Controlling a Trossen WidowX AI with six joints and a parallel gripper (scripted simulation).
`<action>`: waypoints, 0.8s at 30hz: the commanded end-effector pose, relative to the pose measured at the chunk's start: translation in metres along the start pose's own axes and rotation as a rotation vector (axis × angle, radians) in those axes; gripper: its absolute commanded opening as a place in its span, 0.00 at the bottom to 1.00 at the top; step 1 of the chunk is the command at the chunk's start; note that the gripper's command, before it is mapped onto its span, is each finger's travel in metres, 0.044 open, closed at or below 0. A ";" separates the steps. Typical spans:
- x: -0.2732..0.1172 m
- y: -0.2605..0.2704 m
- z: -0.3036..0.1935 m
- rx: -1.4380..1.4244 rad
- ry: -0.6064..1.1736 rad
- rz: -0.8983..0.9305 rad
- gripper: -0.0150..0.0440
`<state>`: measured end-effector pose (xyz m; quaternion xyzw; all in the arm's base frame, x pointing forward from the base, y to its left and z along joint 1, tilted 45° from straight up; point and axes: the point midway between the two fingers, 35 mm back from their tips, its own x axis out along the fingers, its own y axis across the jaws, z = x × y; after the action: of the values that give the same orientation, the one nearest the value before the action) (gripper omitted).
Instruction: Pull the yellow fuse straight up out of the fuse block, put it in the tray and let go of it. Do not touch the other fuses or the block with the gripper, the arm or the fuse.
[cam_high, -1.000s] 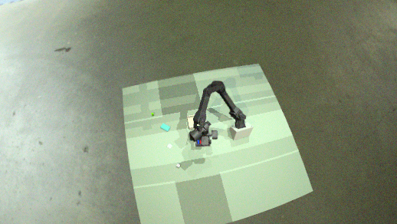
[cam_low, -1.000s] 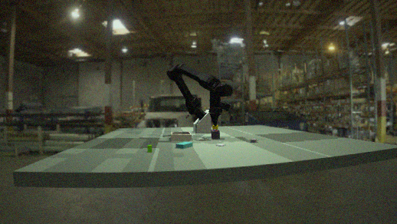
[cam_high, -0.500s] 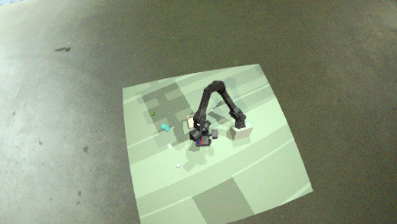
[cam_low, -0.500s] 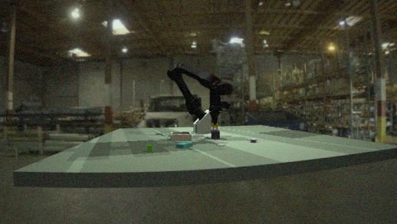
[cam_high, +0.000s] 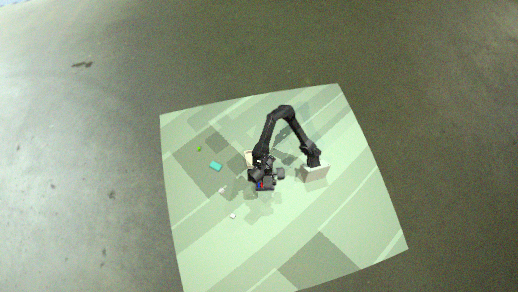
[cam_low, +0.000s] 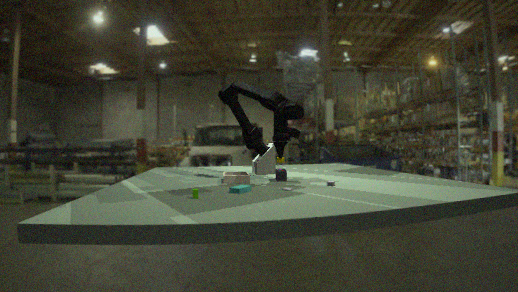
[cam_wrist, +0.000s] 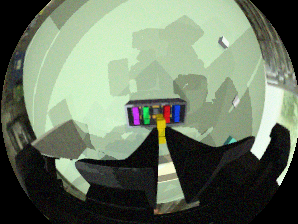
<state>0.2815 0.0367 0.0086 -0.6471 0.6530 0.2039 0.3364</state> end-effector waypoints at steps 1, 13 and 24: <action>-0.007 0.000 0.000 0.009 -0.008 0.000 0.25; -0.008 -0.025 -0.055 0.006 -0.026 0.003 0.25; -0.007 -0.038 -0.135 0.007 -0.020 -0.001 0.25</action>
<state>0.2971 -0.0401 0.0947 -0.6404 0.6517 0.2123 0.3466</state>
